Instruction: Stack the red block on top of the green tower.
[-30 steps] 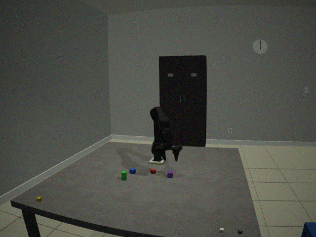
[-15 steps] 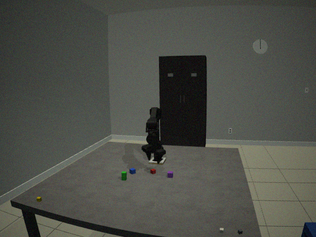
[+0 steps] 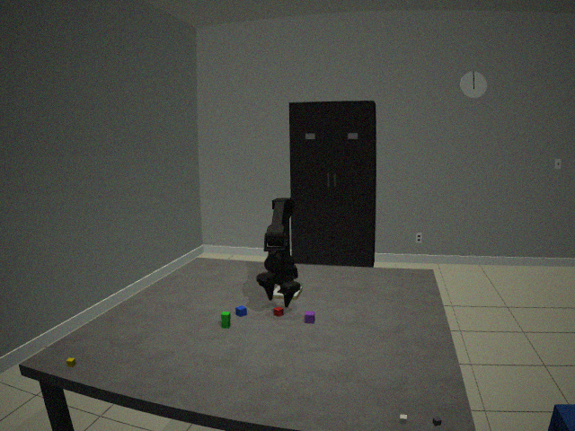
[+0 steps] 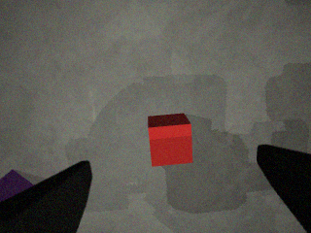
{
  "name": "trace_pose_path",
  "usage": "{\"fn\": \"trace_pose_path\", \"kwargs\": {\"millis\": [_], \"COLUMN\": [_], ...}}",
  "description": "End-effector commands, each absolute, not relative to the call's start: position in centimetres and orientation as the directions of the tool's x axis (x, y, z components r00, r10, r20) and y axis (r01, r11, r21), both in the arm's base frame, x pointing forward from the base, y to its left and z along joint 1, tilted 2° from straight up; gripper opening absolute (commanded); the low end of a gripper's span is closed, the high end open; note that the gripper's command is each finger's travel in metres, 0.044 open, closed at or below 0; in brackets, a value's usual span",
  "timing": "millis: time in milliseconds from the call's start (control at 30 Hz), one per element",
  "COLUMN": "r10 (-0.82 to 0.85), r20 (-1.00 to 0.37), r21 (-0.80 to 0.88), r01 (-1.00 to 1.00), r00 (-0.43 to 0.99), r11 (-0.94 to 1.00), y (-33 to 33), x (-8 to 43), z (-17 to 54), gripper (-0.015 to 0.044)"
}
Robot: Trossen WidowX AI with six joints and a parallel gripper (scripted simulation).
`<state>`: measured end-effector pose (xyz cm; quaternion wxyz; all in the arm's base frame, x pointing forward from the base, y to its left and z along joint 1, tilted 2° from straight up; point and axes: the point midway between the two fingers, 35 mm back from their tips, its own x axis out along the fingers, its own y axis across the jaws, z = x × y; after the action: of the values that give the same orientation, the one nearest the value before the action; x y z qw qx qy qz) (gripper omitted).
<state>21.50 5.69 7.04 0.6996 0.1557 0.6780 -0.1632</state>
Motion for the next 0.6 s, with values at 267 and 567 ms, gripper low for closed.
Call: {"fn": "trace_pose_path", "kwargs": {"millis": [267,567], "r10": [-0.021,-0.021], "r20": [-0.999,-0.999], "r21": [-0.006,-0.007], "r01": [0.435,0.435], "r00": [0.029,0.029], "r11": [0.900,0.900], "y": [5.7,5.6], "x": [21.5,21.5], "z": [5.6,4.2], "gripper": [0.0440,0.0440]}}
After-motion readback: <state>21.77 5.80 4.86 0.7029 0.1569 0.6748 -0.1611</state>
